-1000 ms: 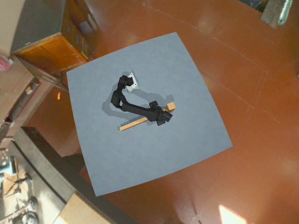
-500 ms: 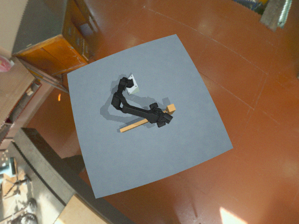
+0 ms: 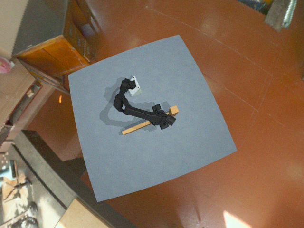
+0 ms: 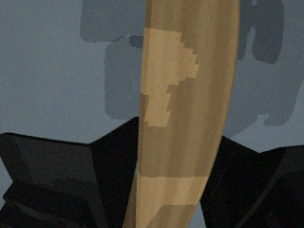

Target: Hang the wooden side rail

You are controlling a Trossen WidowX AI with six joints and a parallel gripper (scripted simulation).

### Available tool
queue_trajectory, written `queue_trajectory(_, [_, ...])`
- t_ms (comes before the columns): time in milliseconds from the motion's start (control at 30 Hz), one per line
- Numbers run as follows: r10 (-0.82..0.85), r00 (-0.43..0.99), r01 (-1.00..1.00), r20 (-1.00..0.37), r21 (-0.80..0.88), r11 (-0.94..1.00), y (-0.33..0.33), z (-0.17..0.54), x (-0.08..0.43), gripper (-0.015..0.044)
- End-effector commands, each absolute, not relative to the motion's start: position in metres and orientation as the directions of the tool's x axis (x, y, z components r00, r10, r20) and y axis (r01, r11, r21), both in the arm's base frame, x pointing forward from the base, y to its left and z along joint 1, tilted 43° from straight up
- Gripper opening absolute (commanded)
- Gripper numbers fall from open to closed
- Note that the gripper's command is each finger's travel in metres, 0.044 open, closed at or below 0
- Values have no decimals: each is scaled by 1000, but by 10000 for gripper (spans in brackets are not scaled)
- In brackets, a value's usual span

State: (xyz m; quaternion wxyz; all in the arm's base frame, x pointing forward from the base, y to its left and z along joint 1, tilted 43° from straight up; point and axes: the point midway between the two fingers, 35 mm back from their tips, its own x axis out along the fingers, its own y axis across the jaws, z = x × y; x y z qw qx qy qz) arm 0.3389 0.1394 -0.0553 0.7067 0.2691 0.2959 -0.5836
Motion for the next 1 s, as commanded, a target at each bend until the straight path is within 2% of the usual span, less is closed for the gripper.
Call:
queue_trajectory(0, [-661,152,983,-735,42,180,145,-55,338,0])
queue_trajectory(967, [-661,153,983,-735,42,180,144,-57,339,0])
